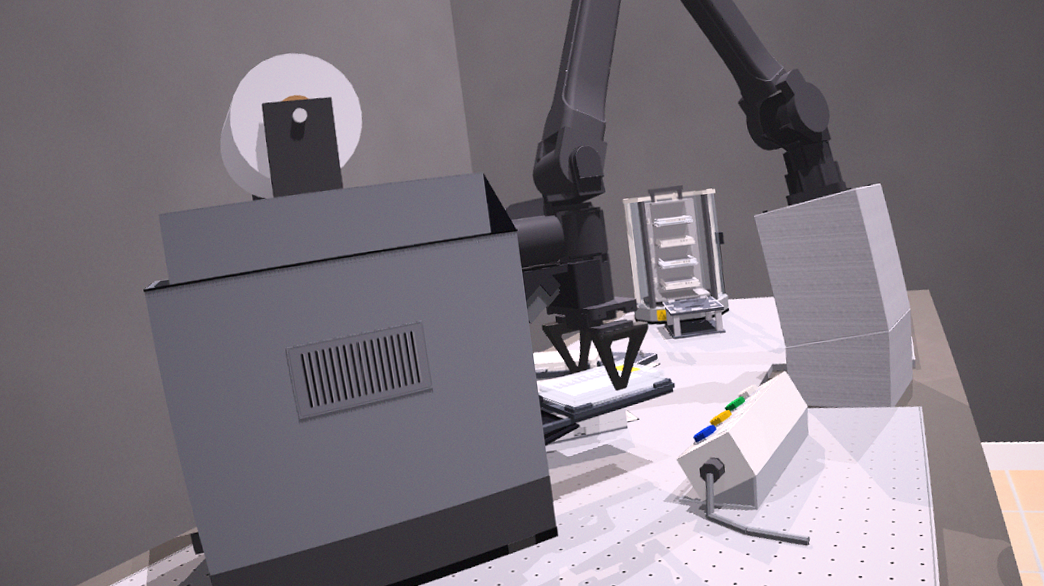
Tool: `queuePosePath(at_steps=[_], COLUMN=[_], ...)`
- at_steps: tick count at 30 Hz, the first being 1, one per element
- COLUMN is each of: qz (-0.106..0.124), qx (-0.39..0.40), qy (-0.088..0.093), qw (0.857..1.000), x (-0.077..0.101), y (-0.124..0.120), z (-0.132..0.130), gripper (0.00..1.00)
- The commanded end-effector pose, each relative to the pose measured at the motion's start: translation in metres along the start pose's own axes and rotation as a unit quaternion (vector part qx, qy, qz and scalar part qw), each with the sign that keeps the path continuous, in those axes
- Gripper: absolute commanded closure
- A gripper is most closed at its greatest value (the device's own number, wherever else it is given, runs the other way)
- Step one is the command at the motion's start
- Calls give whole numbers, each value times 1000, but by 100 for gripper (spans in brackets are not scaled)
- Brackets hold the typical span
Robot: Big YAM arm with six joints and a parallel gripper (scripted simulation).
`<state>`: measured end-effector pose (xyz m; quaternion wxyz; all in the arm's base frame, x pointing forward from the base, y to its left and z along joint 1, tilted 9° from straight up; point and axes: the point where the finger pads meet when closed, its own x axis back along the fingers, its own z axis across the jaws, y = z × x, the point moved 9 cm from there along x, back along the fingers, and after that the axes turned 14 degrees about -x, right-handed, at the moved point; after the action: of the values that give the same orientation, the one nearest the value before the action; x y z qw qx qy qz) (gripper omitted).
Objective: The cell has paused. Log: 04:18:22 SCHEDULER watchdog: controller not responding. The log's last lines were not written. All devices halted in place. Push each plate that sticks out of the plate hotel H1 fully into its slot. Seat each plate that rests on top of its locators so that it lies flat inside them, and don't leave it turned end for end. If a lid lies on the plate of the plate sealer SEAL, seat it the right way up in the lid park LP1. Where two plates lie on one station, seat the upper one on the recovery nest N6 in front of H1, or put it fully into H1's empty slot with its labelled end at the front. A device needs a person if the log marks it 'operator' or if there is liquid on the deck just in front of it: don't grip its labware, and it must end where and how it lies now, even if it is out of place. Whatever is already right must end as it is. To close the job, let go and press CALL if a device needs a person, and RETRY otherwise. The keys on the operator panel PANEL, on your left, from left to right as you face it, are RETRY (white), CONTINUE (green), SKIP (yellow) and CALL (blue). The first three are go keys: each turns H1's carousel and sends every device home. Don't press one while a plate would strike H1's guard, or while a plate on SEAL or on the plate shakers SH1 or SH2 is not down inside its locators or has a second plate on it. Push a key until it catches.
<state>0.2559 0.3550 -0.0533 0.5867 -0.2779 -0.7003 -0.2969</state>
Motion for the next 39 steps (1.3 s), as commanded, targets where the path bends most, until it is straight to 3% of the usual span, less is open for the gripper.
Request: queuePosePath(at_steps=[1,39], qz=[-16,-12], qx=[-2,0], qy=[4,4], qw=[1000,1000], x=[15,23], y=[13,3], z=[-2,6], gripper=[16,16])
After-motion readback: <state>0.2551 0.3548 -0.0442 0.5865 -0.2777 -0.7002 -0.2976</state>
